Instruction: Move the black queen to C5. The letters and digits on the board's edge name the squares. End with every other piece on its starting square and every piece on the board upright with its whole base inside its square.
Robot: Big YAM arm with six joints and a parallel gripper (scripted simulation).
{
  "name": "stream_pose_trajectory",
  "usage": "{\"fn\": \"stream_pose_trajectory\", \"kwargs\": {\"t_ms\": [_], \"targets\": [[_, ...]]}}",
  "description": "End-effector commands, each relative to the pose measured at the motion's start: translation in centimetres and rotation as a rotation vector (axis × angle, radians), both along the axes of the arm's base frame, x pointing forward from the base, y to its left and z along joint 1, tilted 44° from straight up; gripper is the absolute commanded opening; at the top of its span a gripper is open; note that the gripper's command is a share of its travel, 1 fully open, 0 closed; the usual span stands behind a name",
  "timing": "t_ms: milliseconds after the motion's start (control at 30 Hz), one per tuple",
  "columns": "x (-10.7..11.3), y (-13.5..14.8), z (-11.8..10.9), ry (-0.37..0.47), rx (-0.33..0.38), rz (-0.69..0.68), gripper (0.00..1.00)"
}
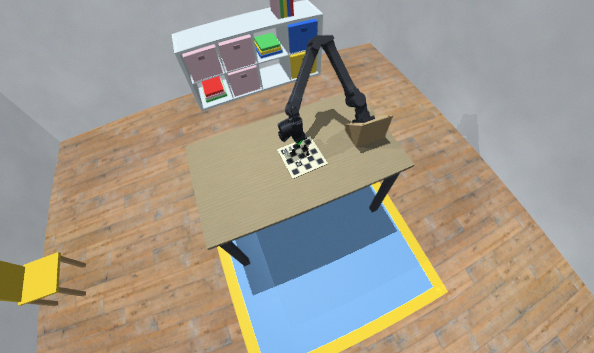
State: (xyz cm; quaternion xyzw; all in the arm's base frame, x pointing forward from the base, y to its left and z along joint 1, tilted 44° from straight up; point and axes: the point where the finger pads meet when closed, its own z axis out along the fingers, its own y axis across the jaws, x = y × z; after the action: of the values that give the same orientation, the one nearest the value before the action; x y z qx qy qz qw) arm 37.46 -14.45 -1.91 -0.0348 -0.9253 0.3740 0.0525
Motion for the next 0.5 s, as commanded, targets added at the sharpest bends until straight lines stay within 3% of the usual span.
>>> {"fn": "stream_pose_trajectory", "kwargs": {"t_ms": [0,467], "targets": [[2.50,0.85,0.70,-0.046,-0.002,0.031,0.00],[2.66,0.88,0.75,-0.049,-0.002,0.032,0.00]]}}
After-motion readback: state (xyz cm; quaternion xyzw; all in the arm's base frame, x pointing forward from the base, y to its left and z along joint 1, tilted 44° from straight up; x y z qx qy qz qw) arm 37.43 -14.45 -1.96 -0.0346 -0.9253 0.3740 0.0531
